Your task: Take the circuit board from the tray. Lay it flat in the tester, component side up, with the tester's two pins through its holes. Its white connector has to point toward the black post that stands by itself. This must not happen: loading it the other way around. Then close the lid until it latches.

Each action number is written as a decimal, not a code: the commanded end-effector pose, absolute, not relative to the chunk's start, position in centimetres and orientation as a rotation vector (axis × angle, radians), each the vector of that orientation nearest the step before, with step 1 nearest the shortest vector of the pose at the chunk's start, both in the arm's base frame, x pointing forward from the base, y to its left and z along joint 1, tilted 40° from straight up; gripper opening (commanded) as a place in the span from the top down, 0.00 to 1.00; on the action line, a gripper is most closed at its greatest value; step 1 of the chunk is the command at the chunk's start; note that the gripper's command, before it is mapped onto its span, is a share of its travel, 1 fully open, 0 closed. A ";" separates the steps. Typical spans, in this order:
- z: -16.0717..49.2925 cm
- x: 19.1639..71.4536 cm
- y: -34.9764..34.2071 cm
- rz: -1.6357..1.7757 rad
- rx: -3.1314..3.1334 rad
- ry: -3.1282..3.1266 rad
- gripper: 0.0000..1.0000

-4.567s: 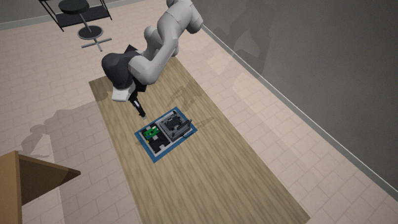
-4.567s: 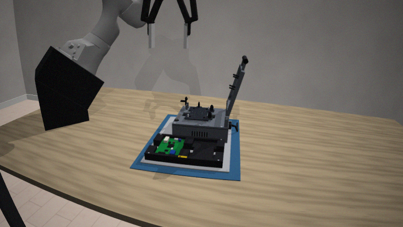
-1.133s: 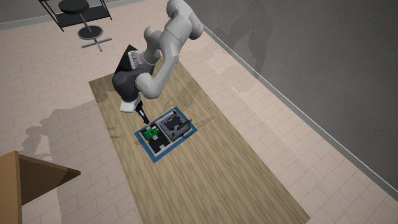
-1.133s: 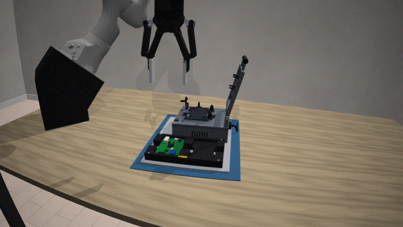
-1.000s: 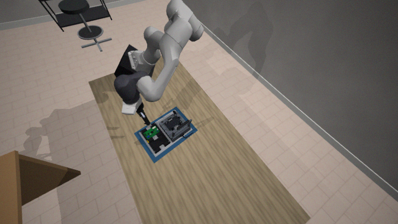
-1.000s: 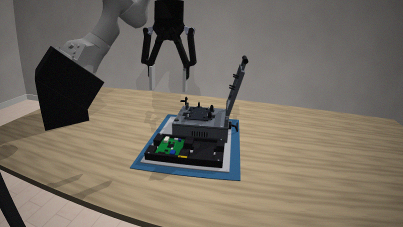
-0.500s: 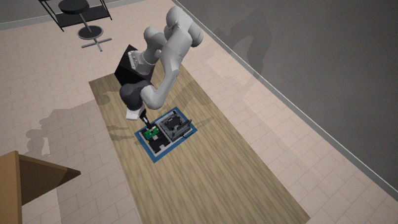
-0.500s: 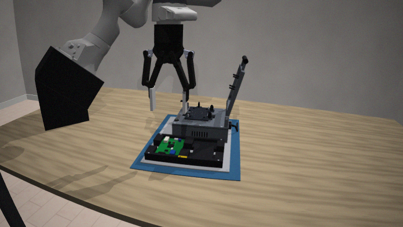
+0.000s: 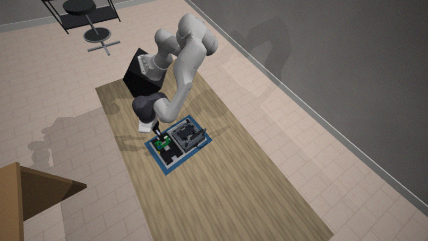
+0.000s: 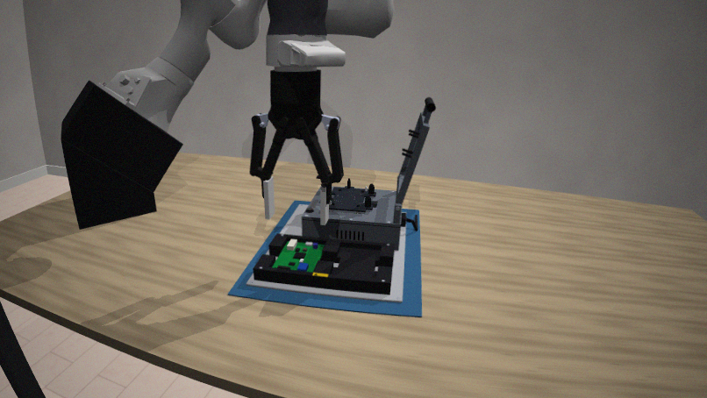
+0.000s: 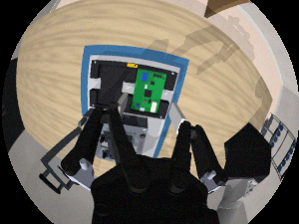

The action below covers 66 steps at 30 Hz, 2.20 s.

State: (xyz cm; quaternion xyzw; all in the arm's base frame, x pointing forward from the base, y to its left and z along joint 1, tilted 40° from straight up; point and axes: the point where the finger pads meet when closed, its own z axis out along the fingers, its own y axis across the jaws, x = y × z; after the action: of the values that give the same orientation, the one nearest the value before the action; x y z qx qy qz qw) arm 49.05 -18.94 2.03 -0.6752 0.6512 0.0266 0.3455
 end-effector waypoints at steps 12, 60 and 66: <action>0.6 50.1 -18.2 0.046 -1.771 1.676 0.42; 0.4 50.2 -18.1 0.046 -1.771 1.676 0.42; 0.3 50.2 -18.1 0.046 -1.771 1.676 0.42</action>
State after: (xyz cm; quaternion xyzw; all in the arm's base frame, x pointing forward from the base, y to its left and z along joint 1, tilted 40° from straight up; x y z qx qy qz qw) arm 50.07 -18.17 0.39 -0.6801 0.6469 0.0192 0.3443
